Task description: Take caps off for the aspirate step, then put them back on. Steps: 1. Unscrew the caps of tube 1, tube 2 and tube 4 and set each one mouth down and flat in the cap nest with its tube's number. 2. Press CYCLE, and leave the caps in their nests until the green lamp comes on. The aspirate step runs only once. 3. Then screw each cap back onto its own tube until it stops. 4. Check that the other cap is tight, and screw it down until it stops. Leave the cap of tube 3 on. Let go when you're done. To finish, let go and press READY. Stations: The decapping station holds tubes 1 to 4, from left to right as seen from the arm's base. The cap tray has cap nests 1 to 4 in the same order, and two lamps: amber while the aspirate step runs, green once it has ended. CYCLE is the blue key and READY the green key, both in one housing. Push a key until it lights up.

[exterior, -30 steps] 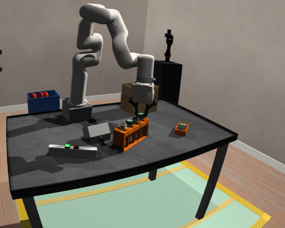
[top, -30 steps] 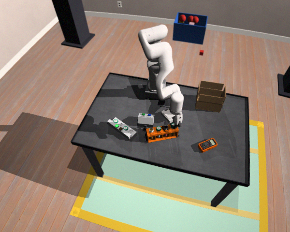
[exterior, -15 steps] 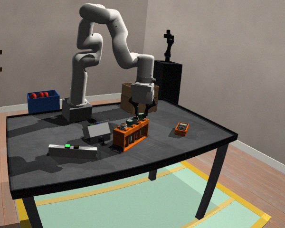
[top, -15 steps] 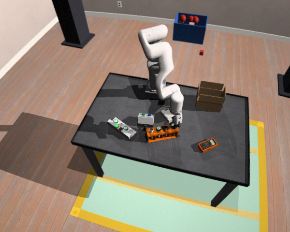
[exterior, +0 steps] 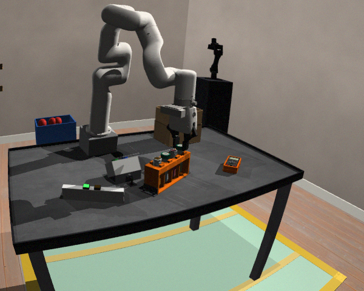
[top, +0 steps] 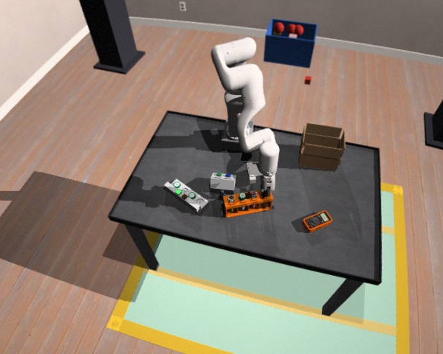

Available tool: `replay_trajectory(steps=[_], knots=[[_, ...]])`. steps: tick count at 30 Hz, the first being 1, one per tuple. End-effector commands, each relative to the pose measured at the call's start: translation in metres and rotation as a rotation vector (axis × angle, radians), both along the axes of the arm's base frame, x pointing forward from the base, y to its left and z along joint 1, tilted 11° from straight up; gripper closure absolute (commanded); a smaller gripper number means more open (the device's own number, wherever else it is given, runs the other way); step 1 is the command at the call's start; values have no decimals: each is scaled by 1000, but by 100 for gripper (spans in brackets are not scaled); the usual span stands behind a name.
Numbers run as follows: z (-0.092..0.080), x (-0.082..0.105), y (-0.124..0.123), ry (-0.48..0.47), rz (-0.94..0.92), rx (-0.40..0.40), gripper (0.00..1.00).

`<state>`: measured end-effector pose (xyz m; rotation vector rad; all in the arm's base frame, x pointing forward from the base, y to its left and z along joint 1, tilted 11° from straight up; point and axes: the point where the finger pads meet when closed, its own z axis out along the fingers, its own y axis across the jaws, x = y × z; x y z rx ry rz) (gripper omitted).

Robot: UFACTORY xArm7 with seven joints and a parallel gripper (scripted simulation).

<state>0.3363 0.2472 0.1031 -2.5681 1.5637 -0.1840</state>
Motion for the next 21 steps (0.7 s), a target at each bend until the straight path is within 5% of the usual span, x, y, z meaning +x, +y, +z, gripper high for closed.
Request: replay_trajectory(steps=[1,12,13,21], knots=[[0,1,1,-9,-126,7,100],[0,1,0,-1,-309,40,100],[0,1,0,-1,-309,40,54],[0,1,1,-1,-309,40,54]])
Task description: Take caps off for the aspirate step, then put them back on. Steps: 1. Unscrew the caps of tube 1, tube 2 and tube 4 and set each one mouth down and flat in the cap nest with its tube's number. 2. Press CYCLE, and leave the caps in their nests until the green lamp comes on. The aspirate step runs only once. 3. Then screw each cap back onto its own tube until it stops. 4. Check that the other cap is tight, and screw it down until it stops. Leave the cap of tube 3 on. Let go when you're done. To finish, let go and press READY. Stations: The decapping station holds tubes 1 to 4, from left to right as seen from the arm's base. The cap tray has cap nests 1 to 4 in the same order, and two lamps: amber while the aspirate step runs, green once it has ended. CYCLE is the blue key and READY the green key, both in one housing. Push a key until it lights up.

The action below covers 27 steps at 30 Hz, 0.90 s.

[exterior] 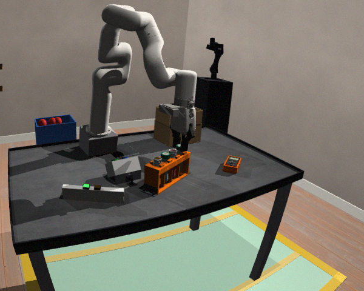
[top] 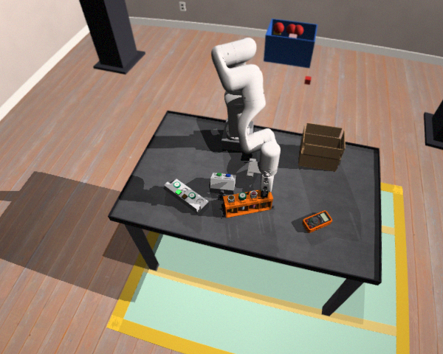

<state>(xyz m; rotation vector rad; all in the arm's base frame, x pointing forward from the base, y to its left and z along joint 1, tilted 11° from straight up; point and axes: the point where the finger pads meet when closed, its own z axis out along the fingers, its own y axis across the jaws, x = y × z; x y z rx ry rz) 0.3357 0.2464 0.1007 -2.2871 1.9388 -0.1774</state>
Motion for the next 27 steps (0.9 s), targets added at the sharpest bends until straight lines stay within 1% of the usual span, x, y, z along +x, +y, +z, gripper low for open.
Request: replay_trajectory(steps=[1,4,11,13,25,27], knots=[[3,1,1,-6,0,2,54],[3,1,1,-6,0,2,54],[4,1,1,-14,276,-49,54],[4,1,1,-14,276,-49,54],[3,1,1,-28,747,-136,54],[4,1,1,-29,772,-141,54]])
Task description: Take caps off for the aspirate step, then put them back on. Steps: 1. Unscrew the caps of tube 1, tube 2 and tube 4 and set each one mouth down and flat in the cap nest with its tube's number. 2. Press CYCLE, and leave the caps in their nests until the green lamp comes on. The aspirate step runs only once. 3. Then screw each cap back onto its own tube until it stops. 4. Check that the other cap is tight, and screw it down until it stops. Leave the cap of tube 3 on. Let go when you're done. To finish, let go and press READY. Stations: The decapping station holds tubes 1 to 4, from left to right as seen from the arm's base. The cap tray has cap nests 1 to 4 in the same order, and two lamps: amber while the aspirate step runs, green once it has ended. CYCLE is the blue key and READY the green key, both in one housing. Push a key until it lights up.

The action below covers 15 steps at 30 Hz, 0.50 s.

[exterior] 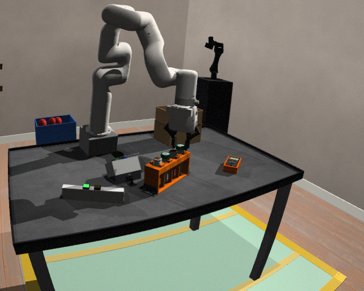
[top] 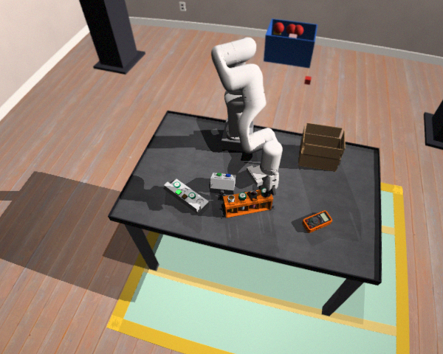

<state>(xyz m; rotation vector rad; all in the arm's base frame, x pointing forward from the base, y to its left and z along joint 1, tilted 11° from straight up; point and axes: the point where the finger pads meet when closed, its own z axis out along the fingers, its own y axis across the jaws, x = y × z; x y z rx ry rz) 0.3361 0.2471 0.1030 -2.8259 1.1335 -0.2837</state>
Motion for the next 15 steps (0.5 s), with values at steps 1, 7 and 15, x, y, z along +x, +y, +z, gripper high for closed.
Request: replay_trajectory(steps=[1,7,15], knots=[[1,1,1,15,142,-5,54],[1,1,1,15,142,-5,100],[1,1,1,15,142,-5,100]])
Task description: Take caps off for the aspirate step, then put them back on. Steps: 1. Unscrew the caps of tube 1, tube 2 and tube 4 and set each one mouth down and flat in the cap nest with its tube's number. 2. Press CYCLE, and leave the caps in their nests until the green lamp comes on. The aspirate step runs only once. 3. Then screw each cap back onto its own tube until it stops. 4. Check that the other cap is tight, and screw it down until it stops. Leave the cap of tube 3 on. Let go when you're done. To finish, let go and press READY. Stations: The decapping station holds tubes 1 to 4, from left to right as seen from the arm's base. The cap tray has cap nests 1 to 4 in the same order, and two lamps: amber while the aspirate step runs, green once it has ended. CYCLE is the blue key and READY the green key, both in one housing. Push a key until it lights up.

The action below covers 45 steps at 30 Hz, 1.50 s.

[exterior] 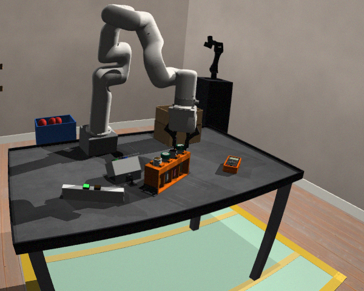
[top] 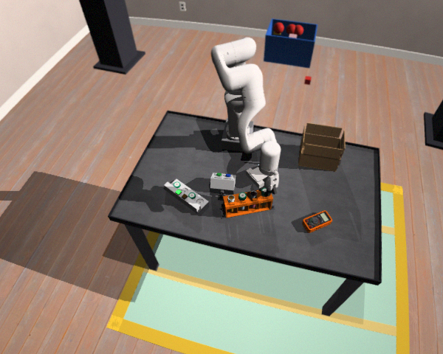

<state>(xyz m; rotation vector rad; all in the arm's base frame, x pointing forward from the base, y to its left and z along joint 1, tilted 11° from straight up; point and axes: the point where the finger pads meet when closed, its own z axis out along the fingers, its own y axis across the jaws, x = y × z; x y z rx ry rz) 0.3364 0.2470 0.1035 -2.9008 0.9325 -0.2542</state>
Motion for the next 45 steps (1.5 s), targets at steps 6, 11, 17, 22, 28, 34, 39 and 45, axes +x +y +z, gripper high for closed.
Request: replay_trajectory(steps=[6,11,17,22,28,34,39,45], knots=[[1,0,1,-1,1,2,100],[1,0,1,4,-162,32,100],[0,0,1,10,-359,69,100],[0,1,1,13,-457,87,100],[0,1,1,19,-654,124,100],[0,1,1,22,-770,146,100],[0,1,1,22,-770,146,100],[0,1,1,22,-770,146,54]])
